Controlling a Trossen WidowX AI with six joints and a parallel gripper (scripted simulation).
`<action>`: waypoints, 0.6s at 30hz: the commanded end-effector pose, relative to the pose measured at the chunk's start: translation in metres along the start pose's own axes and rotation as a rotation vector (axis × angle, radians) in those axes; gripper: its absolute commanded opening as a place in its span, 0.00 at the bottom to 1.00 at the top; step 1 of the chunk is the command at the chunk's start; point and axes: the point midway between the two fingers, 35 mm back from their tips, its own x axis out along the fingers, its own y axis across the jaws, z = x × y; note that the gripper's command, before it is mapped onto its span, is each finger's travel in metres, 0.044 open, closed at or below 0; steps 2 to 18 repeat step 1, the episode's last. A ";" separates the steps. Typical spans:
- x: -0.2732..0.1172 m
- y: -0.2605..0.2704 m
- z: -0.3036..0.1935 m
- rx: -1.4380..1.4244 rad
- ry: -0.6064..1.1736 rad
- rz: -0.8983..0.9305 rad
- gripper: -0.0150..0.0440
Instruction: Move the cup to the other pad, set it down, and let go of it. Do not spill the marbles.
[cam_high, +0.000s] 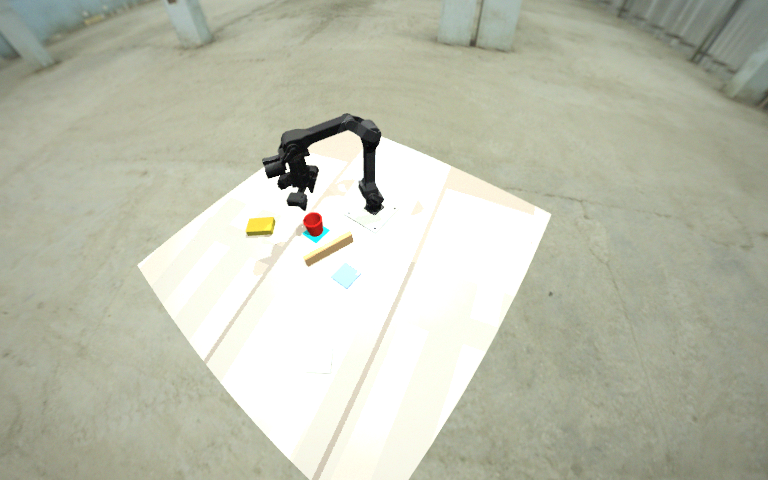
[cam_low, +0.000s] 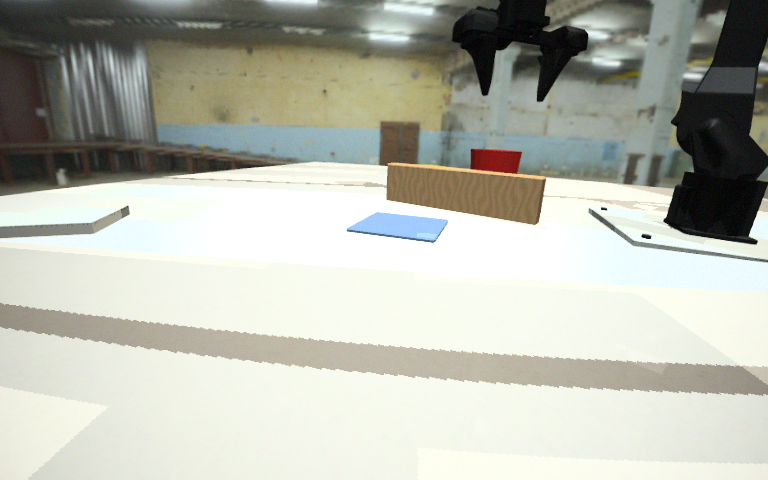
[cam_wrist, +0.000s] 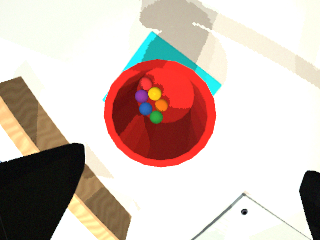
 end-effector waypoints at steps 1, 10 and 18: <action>-0.006 0.000 0.000 0.004 0.004 -0.007 1.00; -0.006 0.000 0.000 0.004 0.004 -0.007 1.00; -0.006 0.000 0.000 0.004 0.004 -0.007 1.00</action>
